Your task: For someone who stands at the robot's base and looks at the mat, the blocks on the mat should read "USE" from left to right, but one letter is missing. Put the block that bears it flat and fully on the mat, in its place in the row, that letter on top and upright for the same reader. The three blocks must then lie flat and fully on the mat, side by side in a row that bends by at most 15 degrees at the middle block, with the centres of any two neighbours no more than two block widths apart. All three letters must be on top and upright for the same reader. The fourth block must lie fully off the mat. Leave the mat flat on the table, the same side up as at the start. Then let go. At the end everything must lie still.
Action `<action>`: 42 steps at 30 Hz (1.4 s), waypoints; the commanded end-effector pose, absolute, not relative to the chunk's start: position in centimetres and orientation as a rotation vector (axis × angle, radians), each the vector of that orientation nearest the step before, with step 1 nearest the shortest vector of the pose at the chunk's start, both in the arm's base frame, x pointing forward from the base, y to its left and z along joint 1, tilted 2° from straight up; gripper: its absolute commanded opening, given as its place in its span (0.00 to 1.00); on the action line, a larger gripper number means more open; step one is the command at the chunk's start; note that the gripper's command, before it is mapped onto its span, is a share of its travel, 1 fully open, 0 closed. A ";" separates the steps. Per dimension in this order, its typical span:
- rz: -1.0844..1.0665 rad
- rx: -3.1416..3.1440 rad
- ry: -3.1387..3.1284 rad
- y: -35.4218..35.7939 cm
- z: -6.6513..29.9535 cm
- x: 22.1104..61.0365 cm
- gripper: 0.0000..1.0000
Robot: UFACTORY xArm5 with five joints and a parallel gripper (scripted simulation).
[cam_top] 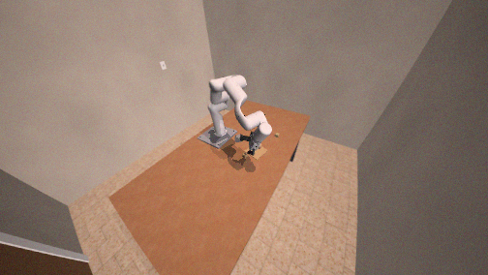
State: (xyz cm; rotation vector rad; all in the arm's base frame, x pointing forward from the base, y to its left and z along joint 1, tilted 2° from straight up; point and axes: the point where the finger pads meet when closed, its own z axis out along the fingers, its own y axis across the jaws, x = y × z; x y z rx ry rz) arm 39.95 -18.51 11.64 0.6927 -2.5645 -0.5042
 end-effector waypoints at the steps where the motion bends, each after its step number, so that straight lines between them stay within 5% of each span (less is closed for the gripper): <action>1: -0.470 0.861 -2.615 -19.1 11.9 40.1 1.00; 24: -0.200 1.611 -2.601 -21.2 13.4 39.9 1.00; 42: 0.255 2.230 -2.259 -22.7 15.5 38.6 1.00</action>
